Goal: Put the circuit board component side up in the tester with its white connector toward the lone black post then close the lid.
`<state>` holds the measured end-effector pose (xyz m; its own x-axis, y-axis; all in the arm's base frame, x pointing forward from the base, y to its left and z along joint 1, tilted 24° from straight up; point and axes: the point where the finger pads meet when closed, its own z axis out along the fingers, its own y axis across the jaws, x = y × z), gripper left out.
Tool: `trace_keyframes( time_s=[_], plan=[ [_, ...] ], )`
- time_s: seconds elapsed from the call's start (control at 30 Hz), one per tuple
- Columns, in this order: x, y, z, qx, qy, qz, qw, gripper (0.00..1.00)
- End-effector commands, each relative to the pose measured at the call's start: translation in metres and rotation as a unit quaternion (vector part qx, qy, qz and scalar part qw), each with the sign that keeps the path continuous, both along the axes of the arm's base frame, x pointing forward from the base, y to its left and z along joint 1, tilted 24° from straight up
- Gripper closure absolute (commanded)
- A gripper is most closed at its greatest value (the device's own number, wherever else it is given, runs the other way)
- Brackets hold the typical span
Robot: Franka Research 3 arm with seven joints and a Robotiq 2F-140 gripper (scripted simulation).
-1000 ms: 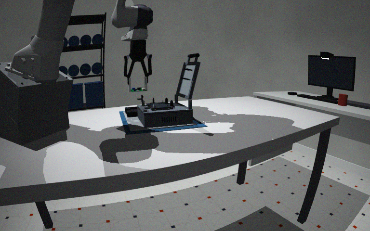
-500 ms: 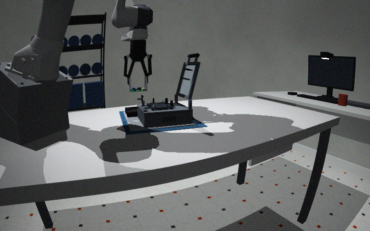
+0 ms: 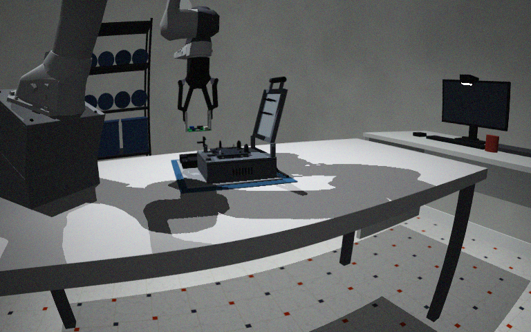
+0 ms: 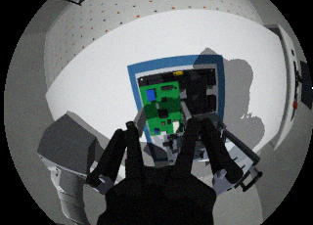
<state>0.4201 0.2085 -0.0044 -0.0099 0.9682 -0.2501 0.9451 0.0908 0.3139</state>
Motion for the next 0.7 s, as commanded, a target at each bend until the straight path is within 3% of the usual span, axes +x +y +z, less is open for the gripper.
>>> trace_keyframes(
  time_s=[0.0, 0.67],
  plan=[
    [-0.0003, 0.0008, 0.0004, 0.004, -0.002, -0.008, 1.0, 0.54],
    [-0.0003, 0.0008, 0.0004, 0.022, -0.014, -0.057, 0.998, 0.54]
  ],
)
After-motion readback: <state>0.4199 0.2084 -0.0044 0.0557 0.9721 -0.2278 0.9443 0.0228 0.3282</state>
